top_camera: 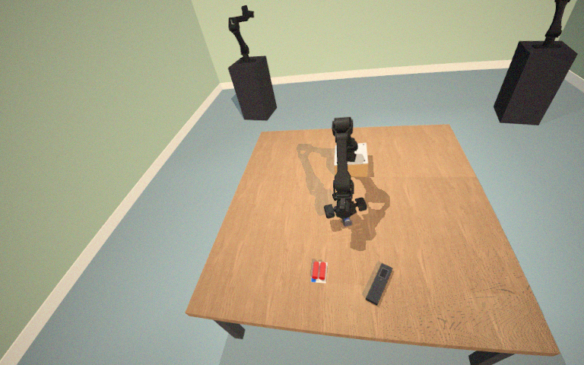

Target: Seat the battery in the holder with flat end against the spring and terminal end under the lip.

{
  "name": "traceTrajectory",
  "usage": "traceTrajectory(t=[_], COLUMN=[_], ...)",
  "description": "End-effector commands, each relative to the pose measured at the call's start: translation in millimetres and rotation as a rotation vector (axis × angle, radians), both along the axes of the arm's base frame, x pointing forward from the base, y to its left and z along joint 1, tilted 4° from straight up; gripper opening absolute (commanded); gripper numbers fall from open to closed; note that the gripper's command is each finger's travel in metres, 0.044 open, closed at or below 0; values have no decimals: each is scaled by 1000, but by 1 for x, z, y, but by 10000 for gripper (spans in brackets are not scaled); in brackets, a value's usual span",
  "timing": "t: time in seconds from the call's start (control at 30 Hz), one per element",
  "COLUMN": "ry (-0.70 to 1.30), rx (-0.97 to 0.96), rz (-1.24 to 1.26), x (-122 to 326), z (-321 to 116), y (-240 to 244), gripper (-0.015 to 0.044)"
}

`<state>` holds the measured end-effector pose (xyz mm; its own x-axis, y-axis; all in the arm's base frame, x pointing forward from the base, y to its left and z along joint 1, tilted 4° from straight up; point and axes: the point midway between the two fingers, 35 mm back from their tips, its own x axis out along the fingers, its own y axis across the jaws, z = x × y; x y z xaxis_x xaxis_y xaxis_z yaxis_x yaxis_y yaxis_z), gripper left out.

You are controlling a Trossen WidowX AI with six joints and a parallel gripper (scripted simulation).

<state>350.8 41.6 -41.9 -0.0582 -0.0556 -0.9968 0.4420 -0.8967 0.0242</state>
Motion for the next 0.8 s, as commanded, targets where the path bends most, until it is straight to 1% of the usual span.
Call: traceTrajectory(t=[0.0,0.77], ry=[-7,-14], rx=[6,5], rz=[5,7], x=[-1,-10], z=[1,0], y=[0,-4], gripper=[85,85])
